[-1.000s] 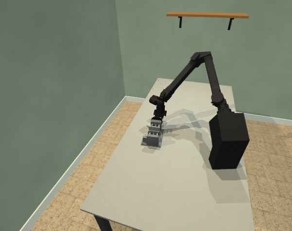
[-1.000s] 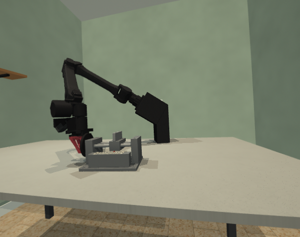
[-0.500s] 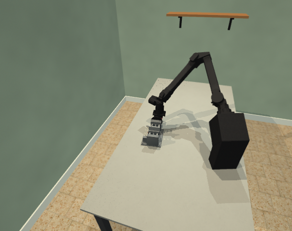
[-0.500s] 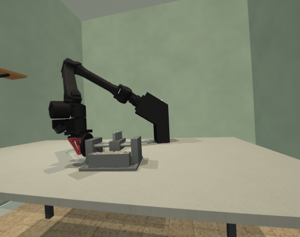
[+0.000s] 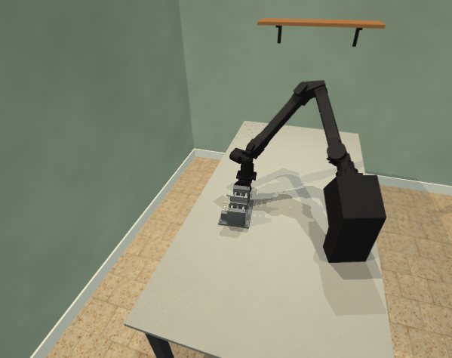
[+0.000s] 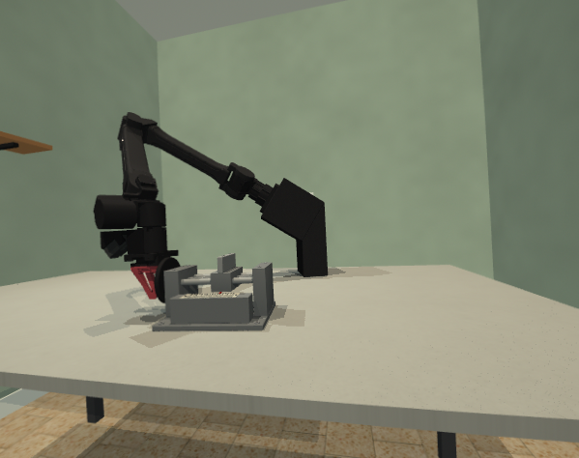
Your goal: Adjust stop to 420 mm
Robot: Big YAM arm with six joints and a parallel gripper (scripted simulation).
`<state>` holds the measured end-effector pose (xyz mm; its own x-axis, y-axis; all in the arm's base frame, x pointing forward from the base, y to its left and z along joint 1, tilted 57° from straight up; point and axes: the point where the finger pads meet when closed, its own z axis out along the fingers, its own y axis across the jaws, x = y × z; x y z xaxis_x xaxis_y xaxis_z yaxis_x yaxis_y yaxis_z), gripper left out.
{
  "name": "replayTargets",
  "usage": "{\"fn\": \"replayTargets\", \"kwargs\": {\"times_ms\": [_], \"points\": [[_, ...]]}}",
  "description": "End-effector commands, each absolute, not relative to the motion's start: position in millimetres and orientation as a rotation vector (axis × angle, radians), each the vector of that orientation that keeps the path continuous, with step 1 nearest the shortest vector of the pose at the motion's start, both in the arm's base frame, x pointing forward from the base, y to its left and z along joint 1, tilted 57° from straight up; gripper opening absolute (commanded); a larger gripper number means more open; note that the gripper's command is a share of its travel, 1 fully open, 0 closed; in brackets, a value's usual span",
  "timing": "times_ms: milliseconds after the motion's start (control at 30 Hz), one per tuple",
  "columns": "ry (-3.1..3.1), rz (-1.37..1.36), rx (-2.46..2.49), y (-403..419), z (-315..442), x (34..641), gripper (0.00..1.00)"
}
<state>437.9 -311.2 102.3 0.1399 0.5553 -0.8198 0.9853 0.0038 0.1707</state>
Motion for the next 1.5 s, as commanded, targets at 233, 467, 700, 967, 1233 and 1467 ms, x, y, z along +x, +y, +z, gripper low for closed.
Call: {"fn": "replayTargets", "kwargs": {"times_ms": [233,467,700,967,1233,1467], "points": [[1.492,-0.692,1.644,-307,117,444,0.53],[1.495,-0.693,1.644,-307,115,445,0.53],[1.495,-0.693,1.644,-307,115,445,0.53],[1.495,-0.693,1.644,-307,115,445,0.53],[1.505,-0.687,1.633,-287,123,442,0.53],[1.485,-0.666,1.633,-227,173,441,0.53]]}}
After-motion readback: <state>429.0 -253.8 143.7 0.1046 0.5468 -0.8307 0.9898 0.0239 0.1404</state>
